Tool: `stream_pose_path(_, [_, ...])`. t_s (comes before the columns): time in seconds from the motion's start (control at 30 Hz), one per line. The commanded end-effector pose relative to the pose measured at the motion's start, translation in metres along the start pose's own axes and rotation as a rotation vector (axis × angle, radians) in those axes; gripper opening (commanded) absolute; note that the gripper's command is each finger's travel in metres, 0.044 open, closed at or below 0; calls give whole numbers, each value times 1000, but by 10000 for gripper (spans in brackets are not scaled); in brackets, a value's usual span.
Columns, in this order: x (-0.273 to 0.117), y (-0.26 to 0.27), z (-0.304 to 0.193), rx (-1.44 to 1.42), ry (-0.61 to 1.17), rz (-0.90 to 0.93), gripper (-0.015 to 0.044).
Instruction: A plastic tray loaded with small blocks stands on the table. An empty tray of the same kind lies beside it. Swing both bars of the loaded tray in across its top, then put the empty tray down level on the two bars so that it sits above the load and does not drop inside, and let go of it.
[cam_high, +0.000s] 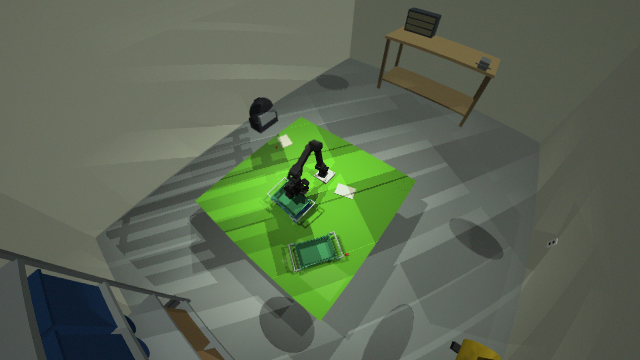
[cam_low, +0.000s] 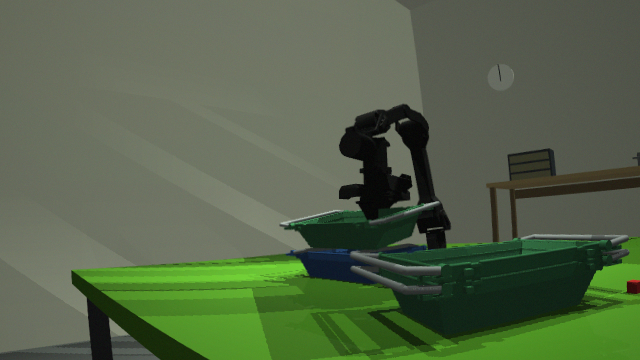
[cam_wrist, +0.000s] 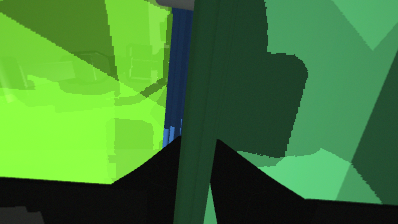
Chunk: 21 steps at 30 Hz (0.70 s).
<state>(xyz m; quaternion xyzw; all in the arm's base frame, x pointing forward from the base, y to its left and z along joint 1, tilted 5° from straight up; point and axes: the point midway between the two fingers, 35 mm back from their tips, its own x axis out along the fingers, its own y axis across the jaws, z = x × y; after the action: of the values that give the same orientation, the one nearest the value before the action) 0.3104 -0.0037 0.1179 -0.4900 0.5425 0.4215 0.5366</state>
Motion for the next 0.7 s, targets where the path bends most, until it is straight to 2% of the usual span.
stream_pose_path(0.0, [7,6,-3,9,9,37,0])
stream_pose_path(0.33, [0,0,0,0,0,1,0])
stream_pose_path(0.67, [15,9,-7,9,9,36,0])
